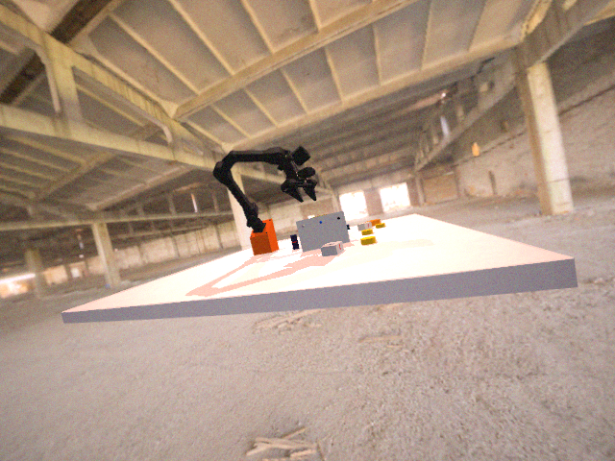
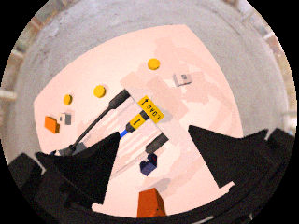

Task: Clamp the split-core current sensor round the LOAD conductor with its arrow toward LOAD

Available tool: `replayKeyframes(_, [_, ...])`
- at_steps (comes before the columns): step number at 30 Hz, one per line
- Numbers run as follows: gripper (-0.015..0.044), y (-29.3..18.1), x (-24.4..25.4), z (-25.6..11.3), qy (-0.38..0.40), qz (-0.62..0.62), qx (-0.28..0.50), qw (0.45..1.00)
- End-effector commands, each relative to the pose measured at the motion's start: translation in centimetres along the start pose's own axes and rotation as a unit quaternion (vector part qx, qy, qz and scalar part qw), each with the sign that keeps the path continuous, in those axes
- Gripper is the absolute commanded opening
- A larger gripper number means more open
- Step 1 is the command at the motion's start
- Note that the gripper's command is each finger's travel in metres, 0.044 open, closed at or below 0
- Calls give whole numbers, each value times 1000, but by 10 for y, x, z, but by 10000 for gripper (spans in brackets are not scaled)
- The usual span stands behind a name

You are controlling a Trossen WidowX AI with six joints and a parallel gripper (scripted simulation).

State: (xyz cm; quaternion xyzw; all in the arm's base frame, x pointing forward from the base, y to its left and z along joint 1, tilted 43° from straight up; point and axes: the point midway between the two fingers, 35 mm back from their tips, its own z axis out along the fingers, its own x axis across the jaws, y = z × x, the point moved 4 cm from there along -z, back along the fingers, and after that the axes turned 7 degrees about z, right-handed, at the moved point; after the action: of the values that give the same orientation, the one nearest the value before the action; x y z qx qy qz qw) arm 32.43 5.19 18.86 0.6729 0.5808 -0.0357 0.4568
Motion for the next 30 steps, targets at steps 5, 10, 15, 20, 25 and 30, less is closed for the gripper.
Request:
replayKeyframes(5, [440,-97,-2,22,31,-269,131,954])
replayKeyframes(10, [440,-137,-8,26,54,-367,185,910])
replayKeyframes(15, [440,-138,-8,30,54,-367,185,910])
replayKeyframes(20, [440,-141,-7,38,55,-367,185,910])
replayKeyframes(25, [440,-144,-7,46,55,-367,185,910])
replayKeyframes(30, [440,-147,-8,53,55,-367,185,910])
